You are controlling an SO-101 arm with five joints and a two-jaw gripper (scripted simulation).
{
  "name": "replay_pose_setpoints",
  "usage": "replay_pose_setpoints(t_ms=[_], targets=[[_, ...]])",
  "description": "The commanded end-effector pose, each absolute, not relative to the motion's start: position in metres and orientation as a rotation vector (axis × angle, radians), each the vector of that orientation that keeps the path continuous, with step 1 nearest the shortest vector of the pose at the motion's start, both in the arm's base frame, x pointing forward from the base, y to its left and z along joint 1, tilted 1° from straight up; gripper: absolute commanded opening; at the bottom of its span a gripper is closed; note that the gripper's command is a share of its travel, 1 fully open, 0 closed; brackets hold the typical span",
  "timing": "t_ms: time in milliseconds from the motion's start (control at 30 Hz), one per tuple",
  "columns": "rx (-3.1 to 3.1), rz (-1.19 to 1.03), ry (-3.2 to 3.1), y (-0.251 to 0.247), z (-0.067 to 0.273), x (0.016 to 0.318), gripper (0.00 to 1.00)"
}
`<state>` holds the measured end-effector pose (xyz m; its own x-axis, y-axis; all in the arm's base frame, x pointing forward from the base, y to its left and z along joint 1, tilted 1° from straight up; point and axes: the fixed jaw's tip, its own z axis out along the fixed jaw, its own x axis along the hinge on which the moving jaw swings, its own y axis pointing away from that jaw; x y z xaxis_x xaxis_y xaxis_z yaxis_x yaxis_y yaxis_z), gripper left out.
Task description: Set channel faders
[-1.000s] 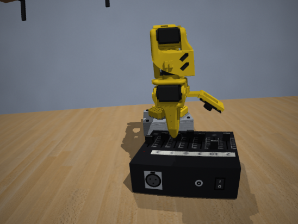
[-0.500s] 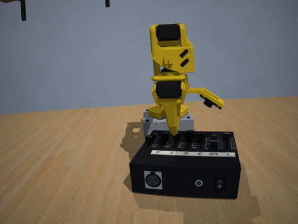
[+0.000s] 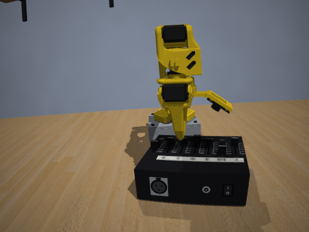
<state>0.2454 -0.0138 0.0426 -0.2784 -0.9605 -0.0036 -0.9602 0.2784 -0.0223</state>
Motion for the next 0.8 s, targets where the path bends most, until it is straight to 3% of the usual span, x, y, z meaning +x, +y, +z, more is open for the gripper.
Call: replay_pose_setpoints(t_ms=[0, 767], targets=[[-1.888, -0.003, 2.508, -0.014, 0.039, 0.244, 0.0], [-1.888, -0.003, 2.508, -0.014, 0.024, 0.244, 0.0]])
